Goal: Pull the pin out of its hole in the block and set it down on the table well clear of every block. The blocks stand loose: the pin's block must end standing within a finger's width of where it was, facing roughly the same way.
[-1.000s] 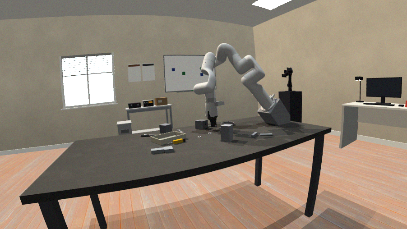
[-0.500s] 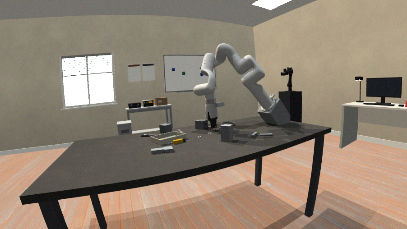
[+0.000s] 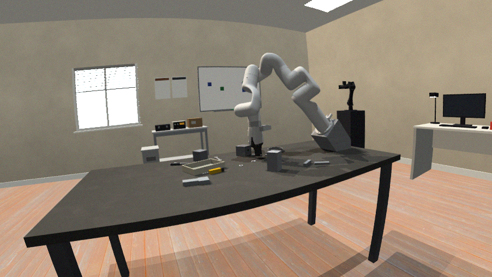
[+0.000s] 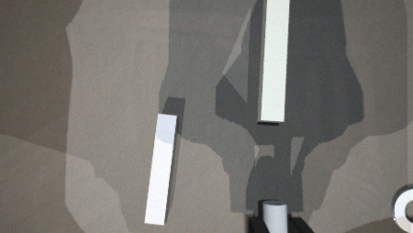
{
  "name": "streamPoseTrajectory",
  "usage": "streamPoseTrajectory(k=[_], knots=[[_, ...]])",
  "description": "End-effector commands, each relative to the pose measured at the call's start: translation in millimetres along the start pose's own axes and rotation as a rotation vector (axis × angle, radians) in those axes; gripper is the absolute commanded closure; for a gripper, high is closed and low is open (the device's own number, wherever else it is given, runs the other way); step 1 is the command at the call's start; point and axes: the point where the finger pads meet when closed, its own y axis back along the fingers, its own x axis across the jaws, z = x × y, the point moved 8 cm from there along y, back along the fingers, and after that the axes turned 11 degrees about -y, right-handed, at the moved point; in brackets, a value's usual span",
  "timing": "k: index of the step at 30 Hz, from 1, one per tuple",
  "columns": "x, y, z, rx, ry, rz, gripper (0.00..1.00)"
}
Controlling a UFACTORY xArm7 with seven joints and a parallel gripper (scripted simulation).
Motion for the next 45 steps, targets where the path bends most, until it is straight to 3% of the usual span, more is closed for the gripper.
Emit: streamPoseTrajectory(k=[1,37,38,45], knots=[[1.0,-2.6,0.6,-0.001,0.0,0.001,1.0],[1.1,-8.7,1.4,-0.002,0.0,0.001,1.0],[1.1,-8.7,1.4,-0.002,0.0,0.001,0.81],[1.1,-8.7,1.4,-0.002,0.0,0.001,0.81]])
